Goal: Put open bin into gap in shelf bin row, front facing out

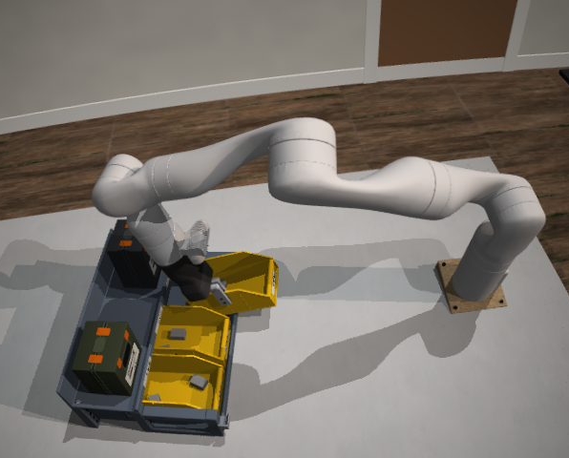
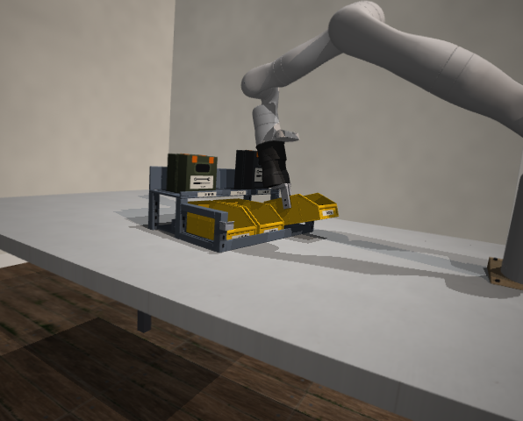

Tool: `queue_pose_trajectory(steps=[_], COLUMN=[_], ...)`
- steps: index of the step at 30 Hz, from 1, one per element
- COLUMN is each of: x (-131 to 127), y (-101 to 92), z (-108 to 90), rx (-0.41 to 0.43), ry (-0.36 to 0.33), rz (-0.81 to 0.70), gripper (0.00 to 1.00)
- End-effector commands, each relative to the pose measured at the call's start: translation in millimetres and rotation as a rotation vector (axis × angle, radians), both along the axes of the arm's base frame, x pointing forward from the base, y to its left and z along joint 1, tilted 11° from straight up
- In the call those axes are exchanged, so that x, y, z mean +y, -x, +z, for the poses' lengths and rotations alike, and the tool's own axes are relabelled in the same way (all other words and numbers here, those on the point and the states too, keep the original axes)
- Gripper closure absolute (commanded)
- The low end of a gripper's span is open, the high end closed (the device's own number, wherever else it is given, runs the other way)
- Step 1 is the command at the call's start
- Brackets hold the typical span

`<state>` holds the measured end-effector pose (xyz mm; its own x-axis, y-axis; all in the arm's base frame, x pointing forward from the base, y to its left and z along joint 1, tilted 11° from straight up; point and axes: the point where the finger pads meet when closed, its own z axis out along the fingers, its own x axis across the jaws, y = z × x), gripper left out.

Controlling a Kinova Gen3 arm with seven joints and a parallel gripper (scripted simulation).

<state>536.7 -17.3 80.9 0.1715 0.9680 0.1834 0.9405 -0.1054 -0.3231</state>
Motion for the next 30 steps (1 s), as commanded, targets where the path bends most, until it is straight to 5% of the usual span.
queue_pose_trajectory(steps=[1, 30], x=[-0.4, 0.3], y=[-0.5, -0.5], z=[1.1, -2.3], rx=[-0.002, -0.002], ry=[0.001, 0.001], rz=[0.0, 0.0], gripper=[1.0, 1.0])
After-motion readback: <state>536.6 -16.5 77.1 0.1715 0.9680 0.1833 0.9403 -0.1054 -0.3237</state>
